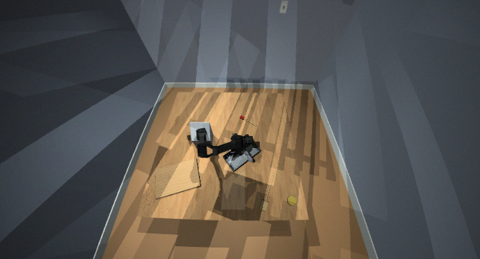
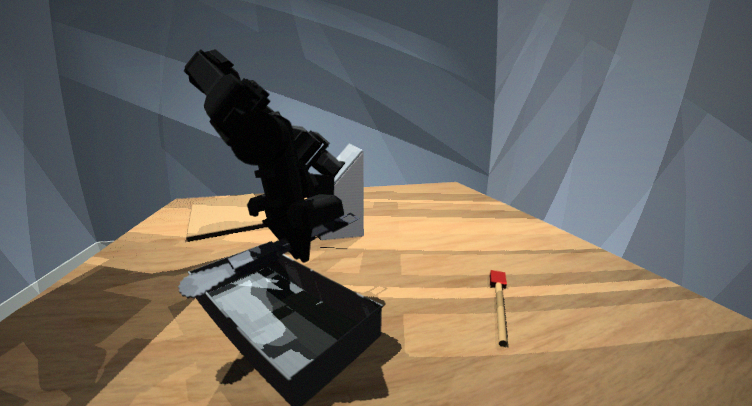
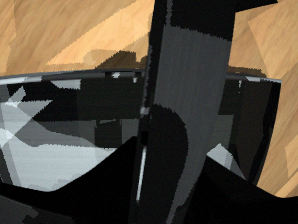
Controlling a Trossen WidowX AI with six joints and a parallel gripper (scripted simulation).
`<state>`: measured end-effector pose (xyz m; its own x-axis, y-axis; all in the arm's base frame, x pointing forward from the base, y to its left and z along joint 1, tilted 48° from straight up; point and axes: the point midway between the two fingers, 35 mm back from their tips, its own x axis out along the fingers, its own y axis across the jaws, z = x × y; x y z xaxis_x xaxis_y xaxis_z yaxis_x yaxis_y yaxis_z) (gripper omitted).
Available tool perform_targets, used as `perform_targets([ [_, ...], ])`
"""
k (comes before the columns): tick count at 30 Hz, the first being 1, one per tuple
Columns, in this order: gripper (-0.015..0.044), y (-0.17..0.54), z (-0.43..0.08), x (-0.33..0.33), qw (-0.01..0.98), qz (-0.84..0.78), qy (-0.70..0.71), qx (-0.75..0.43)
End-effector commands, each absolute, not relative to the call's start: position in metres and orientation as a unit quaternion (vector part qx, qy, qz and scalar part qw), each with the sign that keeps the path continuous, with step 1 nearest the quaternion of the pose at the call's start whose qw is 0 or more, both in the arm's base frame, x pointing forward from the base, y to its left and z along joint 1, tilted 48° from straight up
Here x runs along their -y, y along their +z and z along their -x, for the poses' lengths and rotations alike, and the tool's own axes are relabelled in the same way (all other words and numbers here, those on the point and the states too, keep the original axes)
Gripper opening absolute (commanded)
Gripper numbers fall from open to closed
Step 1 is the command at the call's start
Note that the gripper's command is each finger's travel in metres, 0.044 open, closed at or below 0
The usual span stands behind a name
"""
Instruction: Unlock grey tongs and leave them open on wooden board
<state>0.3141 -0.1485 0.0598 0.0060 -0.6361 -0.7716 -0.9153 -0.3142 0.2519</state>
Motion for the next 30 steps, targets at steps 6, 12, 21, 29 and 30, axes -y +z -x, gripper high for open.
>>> perform_targets([
  [6, -0.0150, 0.068, -0.315, 0.149, 0.136, 0.655, 0.384, -0.636],
  [12, -0.0150, 0.068, -0.315, 0.149, 0.135, 0.655, 0.383, -0.637],
  [21, -0.0150, 0.077, -0.310, 0.157, 0.212, 0.634, 0.316, -0.673],
  [29, -0.0150, 0.093, -0.302, 0.170, 0.318, 0.587, 0.203, -0.717],
  [30, -0.0150, 0.096, -0.300, 0.172, 0.330, 0.580, 0.187, -0.721],
])
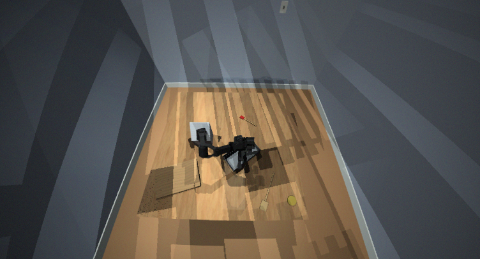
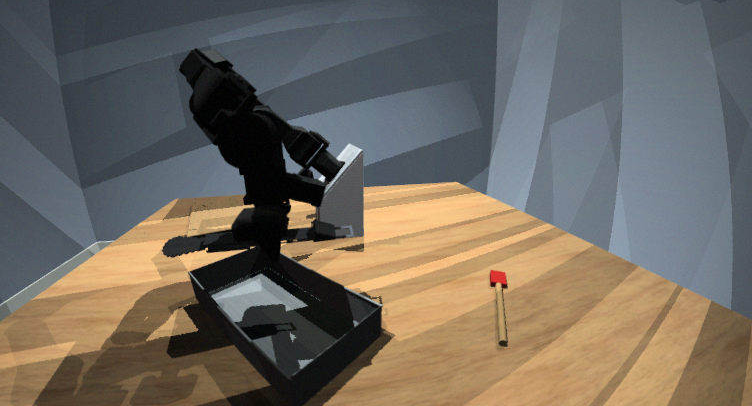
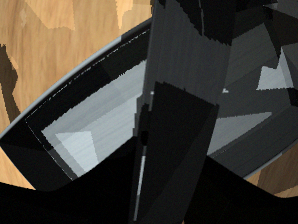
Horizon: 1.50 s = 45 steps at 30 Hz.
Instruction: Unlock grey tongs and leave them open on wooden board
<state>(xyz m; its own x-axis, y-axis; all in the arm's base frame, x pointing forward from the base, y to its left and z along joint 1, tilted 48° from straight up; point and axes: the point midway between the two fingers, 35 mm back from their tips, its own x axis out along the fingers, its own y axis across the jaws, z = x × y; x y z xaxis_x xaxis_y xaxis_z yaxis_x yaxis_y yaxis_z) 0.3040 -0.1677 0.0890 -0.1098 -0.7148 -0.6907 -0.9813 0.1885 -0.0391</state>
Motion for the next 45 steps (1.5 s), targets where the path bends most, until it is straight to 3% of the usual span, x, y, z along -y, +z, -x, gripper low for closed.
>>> perform_targets([
  [1, -0.0150, 0.097, -0.299, 0.173, 0.343, 0.572, 0.173, -0.725],
  [22, -0.0150, 0.136, -0.274, 0.200, 0.558, 0.364, -0.146, -0.731],
  [45, -0.0150, 0.176, -0.239, 0.224, 0.665, 0.060, -0.465, -0.581],
])
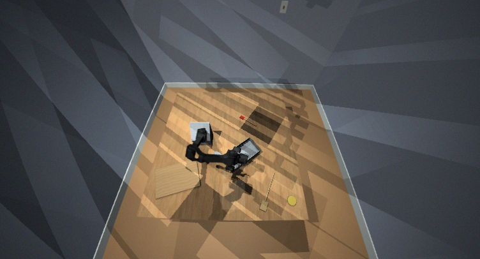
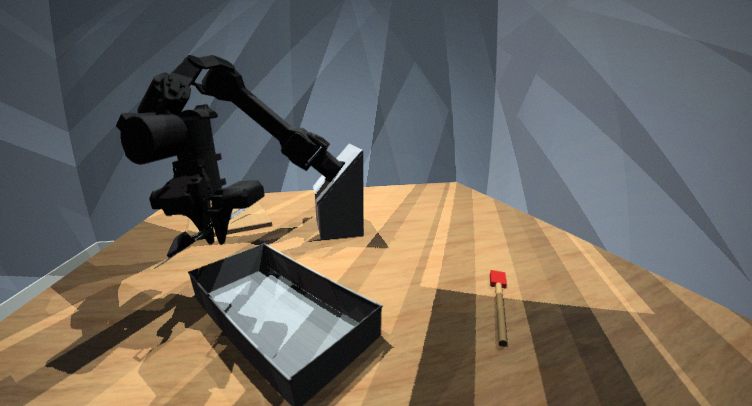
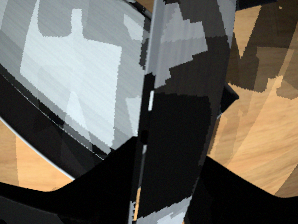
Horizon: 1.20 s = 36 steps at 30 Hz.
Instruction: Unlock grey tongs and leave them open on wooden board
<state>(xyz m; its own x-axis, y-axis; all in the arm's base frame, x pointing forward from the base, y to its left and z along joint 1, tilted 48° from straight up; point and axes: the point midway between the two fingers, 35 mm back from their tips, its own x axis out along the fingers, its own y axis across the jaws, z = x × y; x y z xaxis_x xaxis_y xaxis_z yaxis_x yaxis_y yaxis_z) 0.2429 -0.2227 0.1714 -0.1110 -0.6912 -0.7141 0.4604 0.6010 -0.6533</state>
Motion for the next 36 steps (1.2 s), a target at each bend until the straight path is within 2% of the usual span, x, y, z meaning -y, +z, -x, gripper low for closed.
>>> perform_targets([
  [1, -0.0150, 0.178, -0.237, 0.225, 0.666, 0.046, -0.477, -0.571],
  [18, -0.0150, 0.206, -0.207, 0.237, 0.642, -0.187, -0.645, -0.368],
  [36, -0.0150, 0.234, -0.173, 0.243, 0.533, -0.407, -0.735, -0.102],
])
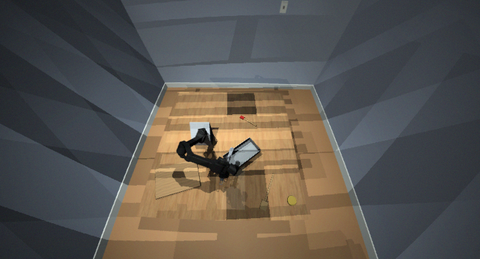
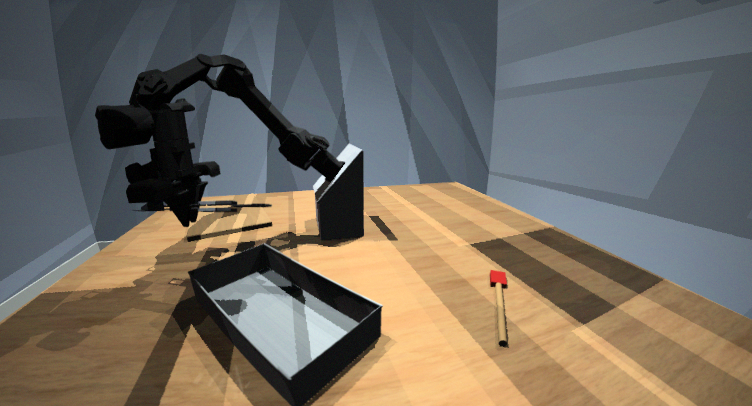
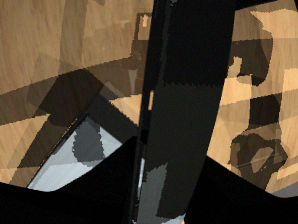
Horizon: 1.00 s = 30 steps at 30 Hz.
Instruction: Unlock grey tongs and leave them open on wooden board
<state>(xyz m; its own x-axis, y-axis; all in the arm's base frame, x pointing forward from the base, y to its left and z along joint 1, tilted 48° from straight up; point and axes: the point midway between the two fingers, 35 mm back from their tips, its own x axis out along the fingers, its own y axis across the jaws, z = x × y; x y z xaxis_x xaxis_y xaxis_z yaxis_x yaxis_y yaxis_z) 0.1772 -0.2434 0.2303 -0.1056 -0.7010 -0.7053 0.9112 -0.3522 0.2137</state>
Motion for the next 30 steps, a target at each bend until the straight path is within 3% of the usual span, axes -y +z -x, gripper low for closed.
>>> perform_targets([
  [1, -0.0150, 0.236, -0.171, 0.243, 0.525, -0.417, -0.737, -0.086],
  [30, -0.0150, 0.276, -0.113, 0.240, 0.212, -0.635, -0.651, 0.358],
])
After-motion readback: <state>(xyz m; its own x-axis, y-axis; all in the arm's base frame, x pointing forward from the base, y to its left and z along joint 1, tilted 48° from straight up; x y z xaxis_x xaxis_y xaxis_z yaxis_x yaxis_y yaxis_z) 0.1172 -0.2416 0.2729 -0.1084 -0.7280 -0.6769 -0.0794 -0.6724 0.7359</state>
